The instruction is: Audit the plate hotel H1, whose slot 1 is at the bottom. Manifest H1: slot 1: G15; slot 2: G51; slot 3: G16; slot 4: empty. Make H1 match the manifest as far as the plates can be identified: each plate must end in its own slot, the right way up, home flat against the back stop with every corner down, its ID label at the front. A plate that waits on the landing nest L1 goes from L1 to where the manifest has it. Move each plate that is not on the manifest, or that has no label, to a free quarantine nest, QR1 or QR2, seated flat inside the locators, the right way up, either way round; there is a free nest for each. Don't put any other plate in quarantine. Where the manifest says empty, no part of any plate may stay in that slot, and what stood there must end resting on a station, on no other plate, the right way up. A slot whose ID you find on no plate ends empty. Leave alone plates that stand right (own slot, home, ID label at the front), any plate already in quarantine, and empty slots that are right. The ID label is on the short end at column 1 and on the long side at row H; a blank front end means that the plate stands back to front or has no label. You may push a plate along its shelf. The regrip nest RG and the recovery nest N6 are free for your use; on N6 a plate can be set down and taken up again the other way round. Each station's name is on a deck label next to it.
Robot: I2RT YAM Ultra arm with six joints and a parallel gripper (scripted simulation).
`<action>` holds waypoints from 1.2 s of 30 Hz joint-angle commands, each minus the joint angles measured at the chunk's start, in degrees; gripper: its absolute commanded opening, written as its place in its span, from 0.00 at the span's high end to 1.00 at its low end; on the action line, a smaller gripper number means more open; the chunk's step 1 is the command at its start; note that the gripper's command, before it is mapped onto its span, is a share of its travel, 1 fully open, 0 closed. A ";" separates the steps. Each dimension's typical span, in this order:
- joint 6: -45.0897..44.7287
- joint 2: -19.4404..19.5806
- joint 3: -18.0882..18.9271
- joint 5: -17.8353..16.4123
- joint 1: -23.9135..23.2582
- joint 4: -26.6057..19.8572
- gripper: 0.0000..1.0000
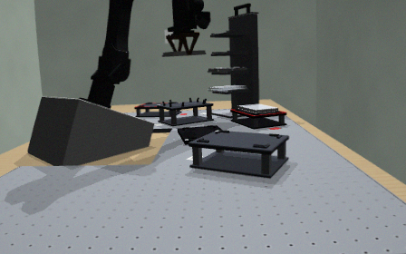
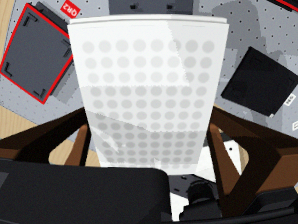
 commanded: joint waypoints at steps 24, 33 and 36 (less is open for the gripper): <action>-11.47 6.65 9.44 5.74 15.02 -4.30 0.14; -16.59 10.05 13.25 7.37 19.52 -5.35 0.14; -18.93 11.64 15.09 7.99 21.29 -5.89 0.14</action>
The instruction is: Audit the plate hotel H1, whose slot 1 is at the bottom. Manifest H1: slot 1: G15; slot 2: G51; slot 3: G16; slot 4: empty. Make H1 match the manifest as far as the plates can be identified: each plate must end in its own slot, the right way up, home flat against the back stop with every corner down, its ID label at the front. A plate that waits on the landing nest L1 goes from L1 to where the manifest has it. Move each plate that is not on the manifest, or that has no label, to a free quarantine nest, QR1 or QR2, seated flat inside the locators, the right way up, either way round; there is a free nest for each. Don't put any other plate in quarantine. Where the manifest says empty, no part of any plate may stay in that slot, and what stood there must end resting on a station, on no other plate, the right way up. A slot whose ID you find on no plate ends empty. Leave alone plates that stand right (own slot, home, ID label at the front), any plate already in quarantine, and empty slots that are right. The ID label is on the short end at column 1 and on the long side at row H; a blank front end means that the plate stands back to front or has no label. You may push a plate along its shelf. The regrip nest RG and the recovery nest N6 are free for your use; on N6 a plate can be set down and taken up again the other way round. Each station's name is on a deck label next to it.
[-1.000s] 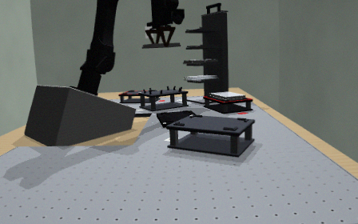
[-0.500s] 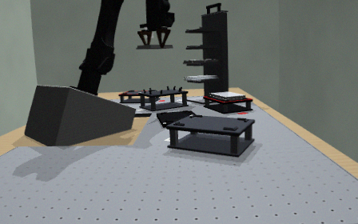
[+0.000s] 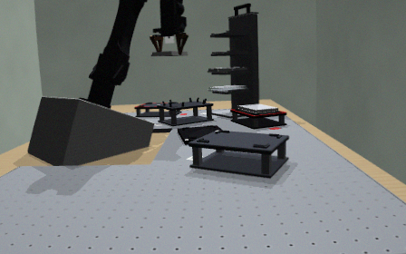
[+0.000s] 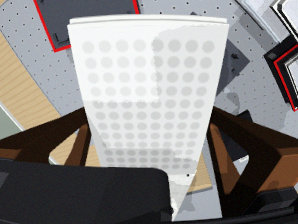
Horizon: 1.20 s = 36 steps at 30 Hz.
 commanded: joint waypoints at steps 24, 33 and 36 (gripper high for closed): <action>-16.57 9.91 13.78 3.49 8.99 -1.36 0.14; -16.57 9.91 13.78 3.49 8.99 -1.36 0.14; -16.57 9.91 13.78 3.49 8.99 -1.36 0.14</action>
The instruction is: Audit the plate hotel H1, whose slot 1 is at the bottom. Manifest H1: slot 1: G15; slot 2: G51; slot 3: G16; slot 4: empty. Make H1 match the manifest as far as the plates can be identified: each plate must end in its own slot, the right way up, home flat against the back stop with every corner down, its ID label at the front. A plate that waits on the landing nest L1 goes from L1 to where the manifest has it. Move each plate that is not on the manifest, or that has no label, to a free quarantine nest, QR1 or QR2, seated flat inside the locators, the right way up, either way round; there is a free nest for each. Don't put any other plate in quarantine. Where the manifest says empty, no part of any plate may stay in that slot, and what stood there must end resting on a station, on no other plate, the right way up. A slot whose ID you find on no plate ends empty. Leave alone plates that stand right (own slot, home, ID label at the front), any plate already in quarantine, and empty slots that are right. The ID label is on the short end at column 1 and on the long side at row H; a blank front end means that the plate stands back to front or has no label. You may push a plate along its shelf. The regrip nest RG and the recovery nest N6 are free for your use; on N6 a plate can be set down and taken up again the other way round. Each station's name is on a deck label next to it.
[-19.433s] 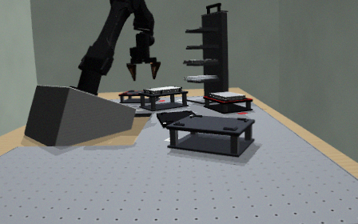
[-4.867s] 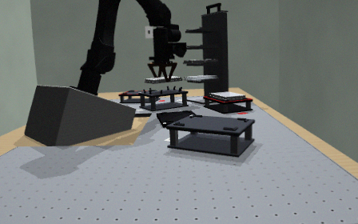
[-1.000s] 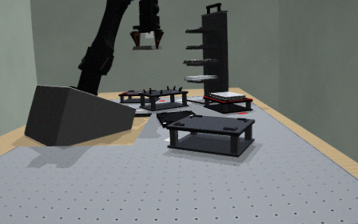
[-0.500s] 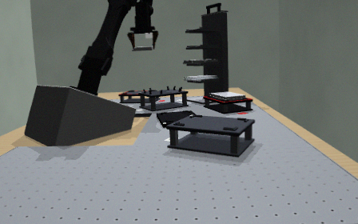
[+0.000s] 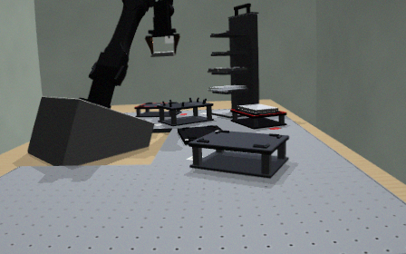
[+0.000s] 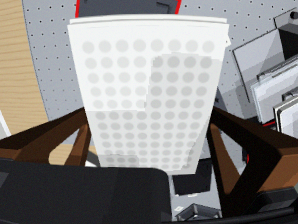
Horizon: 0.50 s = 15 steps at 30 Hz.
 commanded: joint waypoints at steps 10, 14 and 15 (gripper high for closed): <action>-0.02 -0.47 0.34 0.02 0.07 0.02 0.14; -0.02 -0.47 0.34 0.02 0.07 0.02 0.14; -0.18 -0.14 0.59 0.07 0.27 -0.05 0.14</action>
